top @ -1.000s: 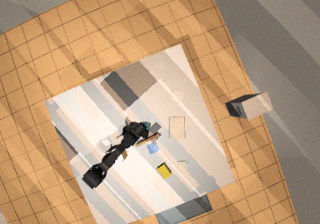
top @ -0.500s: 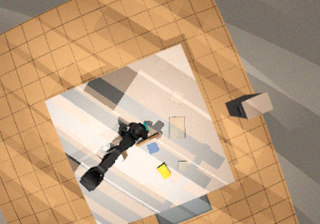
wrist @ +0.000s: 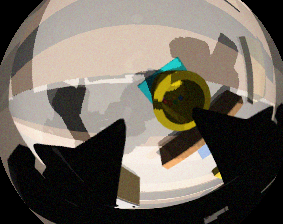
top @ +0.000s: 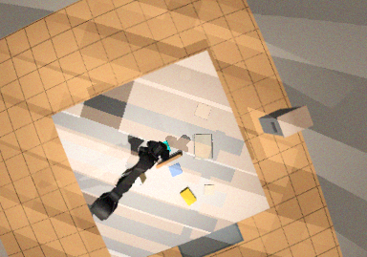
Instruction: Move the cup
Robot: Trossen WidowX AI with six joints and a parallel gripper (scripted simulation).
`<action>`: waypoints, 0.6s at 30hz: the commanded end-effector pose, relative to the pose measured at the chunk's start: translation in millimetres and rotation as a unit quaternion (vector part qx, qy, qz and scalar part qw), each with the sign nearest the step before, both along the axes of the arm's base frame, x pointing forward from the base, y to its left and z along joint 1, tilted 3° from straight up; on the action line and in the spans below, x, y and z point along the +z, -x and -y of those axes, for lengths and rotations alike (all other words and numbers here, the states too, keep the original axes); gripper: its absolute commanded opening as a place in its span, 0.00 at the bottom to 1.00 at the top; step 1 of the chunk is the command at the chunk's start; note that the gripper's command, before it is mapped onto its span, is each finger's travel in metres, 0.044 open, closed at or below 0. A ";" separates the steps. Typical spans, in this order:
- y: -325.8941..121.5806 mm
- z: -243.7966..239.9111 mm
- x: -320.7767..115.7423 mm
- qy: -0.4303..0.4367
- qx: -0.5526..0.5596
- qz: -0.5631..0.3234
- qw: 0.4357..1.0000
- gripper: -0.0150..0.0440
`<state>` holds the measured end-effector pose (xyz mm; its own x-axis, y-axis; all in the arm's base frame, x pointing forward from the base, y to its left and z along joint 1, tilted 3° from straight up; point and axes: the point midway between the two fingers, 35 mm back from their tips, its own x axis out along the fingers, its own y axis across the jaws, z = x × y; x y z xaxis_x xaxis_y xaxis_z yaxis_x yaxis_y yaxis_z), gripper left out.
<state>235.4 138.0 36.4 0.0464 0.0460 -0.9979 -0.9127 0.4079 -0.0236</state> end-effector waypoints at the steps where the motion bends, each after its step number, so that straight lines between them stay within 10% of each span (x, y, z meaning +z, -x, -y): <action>1: -0.3 -0.1 2.0 0.000 0.000 0.001 1.000 0.95; 18: 5.6 1.6 64.2 0.001 -0.002 0.004 1.000 1.00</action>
